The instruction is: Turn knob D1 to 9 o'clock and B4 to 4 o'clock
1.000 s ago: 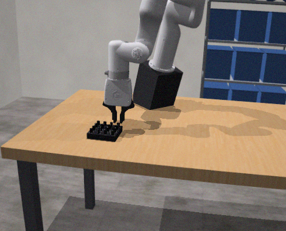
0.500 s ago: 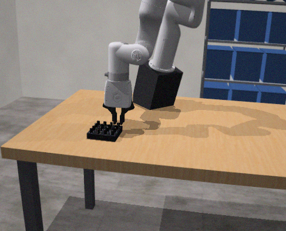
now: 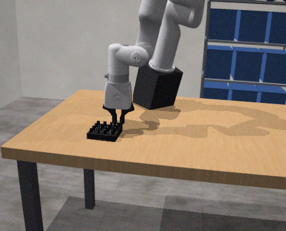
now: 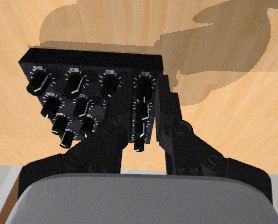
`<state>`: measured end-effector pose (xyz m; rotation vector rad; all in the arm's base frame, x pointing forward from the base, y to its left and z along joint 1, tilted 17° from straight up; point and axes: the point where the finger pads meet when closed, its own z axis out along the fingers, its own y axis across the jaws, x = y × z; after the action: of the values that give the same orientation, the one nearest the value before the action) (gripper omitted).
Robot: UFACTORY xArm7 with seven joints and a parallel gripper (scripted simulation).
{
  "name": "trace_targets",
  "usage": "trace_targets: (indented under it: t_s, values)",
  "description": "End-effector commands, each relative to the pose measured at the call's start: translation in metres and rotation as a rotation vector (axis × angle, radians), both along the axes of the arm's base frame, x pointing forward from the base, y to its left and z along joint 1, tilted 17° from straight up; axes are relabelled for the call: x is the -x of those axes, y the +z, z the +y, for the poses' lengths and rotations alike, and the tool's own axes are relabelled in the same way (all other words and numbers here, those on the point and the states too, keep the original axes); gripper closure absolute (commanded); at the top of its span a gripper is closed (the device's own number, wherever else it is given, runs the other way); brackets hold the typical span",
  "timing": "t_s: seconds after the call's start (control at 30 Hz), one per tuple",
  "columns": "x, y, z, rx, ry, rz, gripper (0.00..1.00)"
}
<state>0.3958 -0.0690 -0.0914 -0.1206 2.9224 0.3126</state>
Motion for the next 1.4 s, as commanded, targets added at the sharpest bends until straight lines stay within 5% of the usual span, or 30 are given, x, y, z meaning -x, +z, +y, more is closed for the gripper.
trace_targets:
  t_s: [0.0, 1.1, 1.13, 1.37]
  values:
    - [-0.001, 0.0008, -0.0009, 0.001, -0.001, -0.003, 0.81]
    - [-0.001, 0.0008, -0.0009, 0.001, -0.001, -0.003, 0.81]
    - [-0.001, 0.0008, -0.0009, 0.001, -0.001, -0.003, 0.92]
    - [-0.001, 0.0008, -0.0009, 0.001, -0.001, -0.003, 0.92]
